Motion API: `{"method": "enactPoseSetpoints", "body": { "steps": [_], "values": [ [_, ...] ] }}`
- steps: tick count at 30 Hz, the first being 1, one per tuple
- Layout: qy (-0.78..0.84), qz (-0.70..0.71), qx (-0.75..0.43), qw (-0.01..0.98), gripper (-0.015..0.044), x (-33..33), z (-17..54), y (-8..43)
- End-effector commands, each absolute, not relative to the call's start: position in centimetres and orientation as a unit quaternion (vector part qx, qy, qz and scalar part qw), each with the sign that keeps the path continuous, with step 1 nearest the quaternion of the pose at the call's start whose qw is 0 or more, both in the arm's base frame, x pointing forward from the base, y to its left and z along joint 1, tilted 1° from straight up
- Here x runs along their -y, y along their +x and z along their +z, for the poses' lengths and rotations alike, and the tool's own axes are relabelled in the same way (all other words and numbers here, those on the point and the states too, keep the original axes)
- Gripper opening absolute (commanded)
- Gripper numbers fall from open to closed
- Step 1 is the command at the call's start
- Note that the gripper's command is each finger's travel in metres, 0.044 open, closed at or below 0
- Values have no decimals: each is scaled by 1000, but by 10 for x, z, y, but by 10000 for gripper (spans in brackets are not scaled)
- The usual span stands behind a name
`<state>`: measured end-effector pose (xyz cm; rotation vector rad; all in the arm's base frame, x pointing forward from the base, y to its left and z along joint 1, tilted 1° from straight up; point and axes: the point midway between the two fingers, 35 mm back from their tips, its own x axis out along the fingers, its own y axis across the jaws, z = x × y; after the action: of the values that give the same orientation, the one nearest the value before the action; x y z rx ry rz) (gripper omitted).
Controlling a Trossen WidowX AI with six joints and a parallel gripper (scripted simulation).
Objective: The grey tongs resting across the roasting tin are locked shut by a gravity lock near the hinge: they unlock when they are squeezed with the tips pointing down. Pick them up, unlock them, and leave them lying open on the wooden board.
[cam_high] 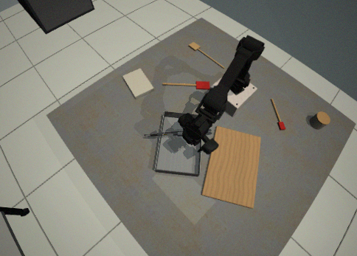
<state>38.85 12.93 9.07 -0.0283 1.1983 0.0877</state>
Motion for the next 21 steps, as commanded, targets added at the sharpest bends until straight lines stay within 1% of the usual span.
{"method": "enactPoseSetpoints", "body": {
  "steps": [1, 4, 21],
  "values": [
    [155, -127, -647, 736, 440, -65, 60, 390],
    [210, -189, -661, 695, 440, -43, 54, 388],
    [210, -188, -661, 695, 440, -50, 53, 390]
  ]
}}
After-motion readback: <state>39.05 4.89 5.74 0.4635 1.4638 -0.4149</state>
